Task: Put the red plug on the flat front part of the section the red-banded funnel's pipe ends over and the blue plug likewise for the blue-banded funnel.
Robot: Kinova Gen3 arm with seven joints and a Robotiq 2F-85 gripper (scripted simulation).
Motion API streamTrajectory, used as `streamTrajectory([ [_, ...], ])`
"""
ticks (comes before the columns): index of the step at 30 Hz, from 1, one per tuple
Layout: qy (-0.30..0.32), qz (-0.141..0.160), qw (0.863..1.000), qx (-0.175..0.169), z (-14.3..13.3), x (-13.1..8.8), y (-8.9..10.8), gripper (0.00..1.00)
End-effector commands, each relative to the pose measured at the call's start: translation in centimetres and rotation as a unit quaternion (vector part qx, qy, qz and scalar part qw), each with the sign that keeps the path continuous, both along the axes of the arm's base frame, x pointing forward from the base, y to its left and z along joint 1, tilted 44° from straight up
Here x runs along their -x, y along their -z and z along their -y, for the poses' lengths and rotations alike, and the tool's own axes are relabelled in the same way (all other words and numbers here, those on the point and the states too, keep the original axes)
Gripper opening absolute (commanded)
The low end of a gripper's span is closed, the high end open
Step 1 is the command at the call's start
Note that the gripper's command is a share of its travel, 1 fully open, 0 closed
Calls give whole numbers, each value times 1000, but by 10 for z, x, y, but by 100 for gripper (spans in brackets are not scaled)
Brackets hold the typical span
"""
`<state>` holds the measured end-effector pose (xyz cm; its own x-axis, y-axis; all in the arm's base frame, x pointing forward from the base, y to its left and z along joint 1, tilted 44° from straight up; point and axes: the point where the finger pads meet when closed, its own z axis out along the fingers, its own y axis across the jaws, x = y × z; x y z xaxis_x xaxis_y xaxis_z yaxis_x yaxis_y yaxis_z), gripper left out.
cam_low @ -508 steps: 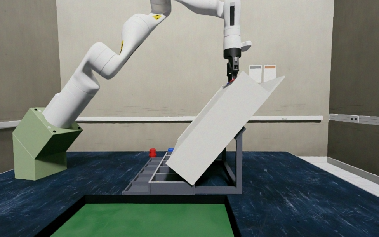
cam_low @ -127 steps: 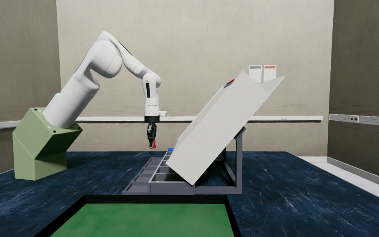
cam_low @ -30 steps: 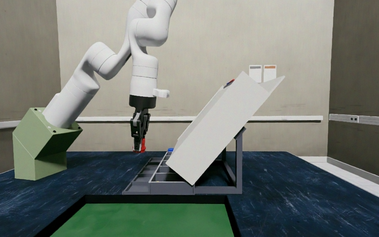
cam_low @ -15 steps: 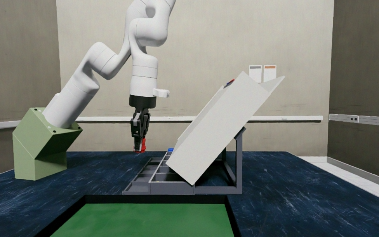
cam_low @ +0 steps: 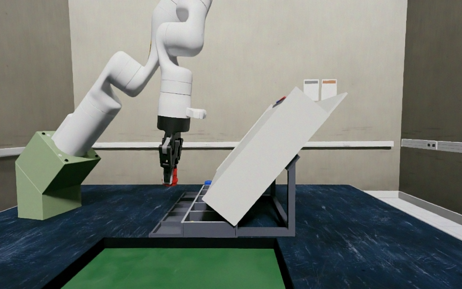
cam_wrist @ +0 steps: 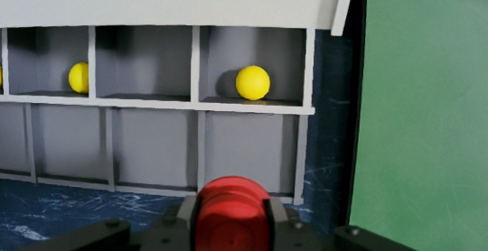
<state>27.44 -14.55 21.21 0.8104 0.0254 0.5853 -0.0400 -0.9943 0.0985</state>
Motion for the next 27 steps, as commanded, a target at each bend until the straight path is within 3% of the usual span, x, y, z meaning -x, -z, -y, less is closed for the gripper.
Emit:
streamTrajectory([
  [1,21,60,997,39,0,0,1,0],
  [20,21,60,997,39,-1,0,0,0],
  [21,21,59,997,39,4,-16,18,0],
  [27,21,59,997,39,4,-16,18,0],
])
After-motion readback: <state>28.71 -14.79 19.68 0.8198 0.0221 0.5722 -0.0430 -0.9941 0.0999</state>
